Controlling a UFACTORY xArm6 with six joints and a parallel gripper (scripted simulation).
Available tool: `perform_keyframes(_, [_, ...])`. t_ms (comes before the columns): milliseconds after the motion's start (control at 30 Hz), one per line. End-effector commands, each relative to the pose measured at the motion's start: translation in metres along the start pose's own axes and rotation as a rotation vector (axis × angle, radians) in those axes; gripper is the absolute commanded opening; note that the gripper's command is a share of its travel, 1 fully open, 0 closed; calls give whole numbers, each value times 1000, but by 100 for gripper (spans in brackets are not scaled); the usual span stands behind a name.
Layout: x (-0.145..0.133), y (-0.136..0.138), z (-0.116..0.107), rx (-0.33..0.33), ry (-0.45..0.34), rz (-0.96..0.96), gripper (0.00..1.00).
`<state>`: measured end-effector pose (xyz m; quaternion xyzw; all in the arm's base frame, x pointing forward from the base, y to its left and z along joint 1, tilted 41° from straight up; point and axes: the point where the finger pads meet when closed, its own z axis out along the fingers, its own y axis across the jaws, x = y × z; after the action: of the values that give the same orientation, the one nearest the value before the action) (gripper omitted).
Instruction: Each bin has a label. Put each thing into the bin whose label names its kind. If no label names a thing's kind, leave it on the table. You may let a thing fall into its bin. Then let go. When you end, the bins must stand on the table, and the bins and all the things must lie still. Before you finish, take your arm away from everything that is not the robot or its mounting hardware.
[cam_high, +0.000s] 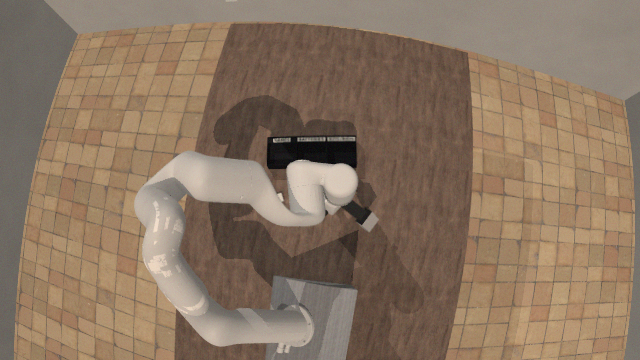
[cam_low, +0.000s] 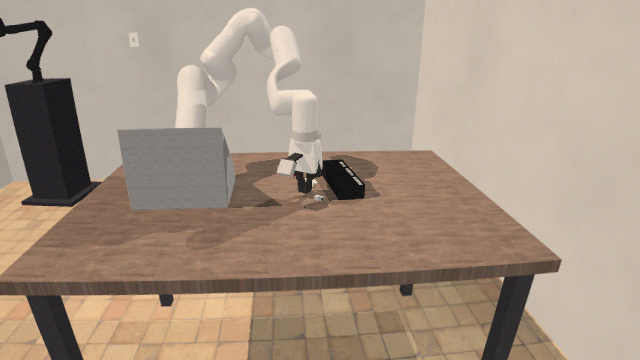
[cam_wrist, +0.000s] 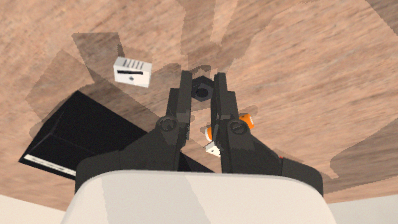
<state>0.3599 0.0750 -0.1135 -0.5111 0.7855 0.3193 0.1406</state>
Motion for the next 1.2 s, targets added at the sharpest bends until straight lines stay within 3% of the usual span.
perform_keyframes(0, [-1, -1, -21, 2, 0, -1, 0])
perform_keyframes(333, [0, -1, -48, 3, 0, -1, 0])
perform_keyframes(1167, [0, -1, -54, 3, 0, -1, 0])
